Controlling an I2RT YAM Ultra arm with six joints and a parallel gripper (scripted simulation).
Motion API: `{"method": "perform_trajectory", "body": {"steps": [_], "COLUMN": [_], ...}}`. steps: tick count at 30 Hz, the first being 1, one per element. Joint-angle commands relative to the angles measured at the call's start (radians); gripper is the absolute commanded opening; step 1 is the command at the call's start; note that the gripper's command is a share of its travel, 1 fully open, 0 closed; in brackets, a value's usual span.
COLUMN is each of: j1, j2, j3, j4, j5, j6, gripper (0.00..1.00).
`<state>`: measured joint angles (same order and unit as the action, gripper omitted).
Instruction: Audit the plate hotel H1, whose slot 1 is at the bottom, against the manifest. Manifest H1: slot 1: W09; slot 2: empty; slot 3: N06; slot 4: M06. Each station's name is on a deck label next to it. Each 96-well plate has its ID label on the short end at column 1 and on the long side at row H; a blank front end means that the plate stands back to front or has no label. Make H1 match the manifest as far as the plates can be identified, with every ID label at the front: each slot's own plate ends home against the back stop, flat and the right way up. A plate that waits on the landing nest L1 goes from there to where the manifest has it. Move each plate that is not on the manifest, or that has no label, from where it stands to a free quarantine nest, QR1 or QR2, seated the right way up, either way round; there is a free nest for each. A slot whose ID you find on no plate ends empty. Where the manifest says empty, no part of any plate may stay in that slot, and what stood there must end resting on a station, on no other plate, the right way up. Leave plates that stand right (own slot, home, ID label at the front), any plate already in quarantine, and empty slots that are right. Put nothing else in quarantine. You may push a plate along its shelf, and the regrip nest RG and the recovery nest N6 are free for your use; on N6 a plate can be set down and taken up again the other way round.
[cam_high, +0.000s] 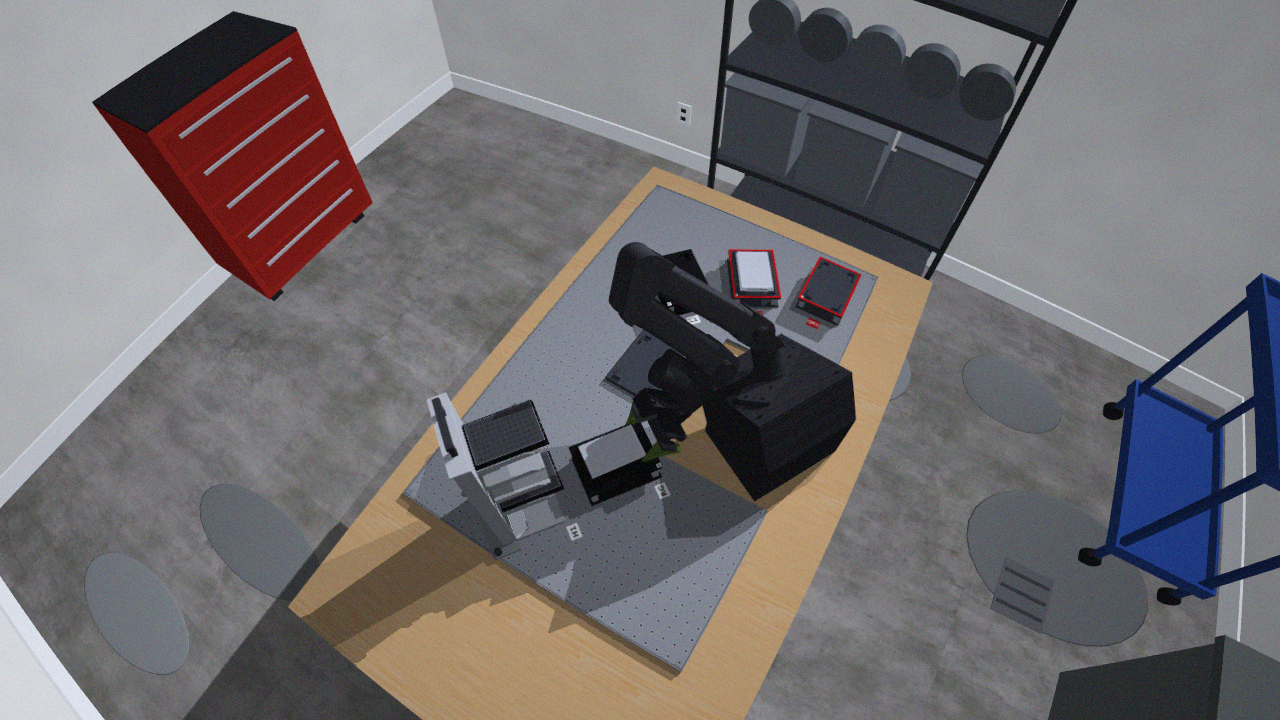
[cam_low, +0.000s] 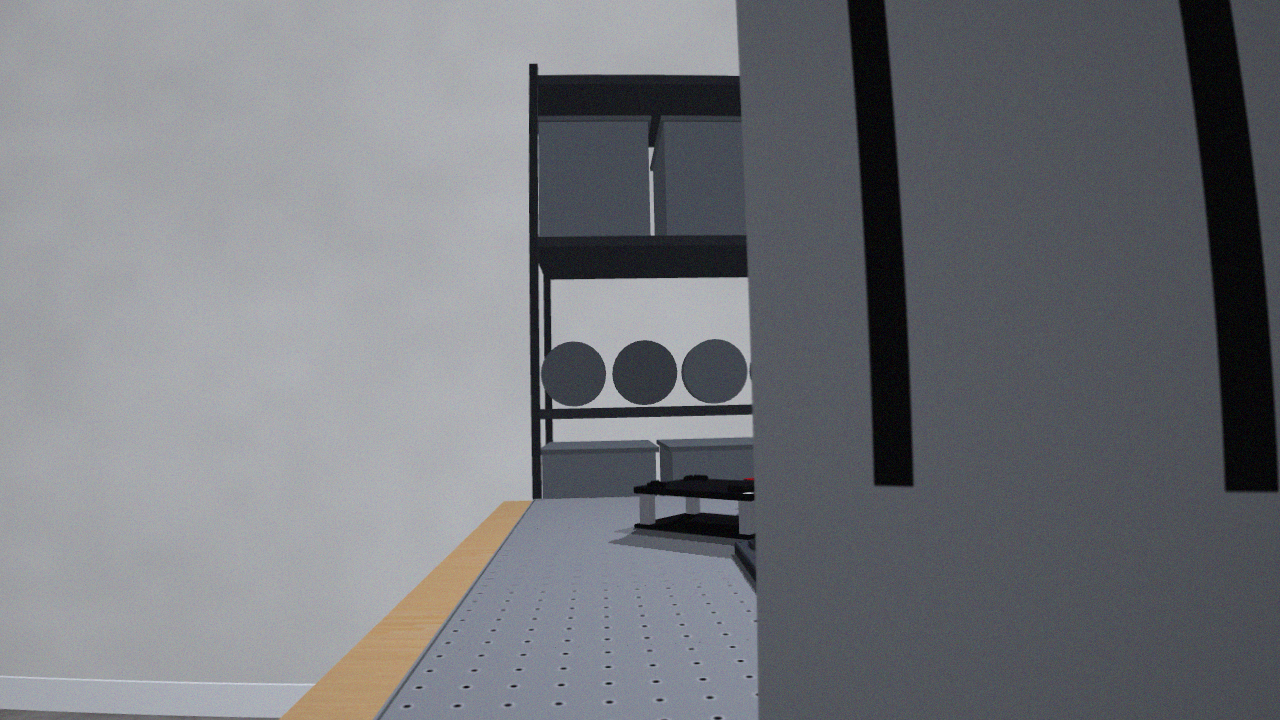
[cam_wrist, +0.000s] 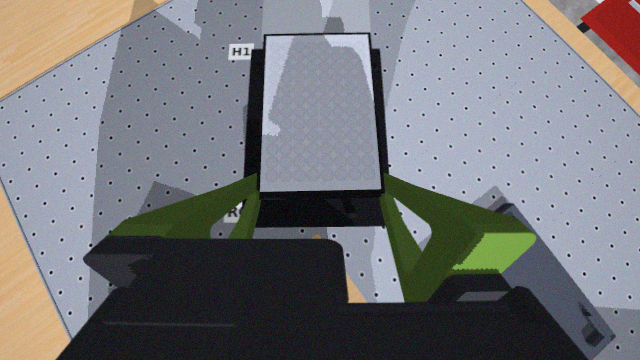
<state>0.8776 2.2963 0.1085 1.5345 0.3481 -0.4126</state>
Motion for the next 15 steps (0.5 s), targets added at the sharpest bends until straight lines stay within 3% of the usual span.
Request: {"method": "perform_trajectory", "body": {"steps": [1,15], "j1": [-0.011,-0.026], "j2": [0.032,0.076], "j3": [0.033,0.044], "j4": [0.025,0.026], "j5": [-0.022,-0.036], "j6": [-0.009,-0.019], "gripper": [0.85,0.85]}}
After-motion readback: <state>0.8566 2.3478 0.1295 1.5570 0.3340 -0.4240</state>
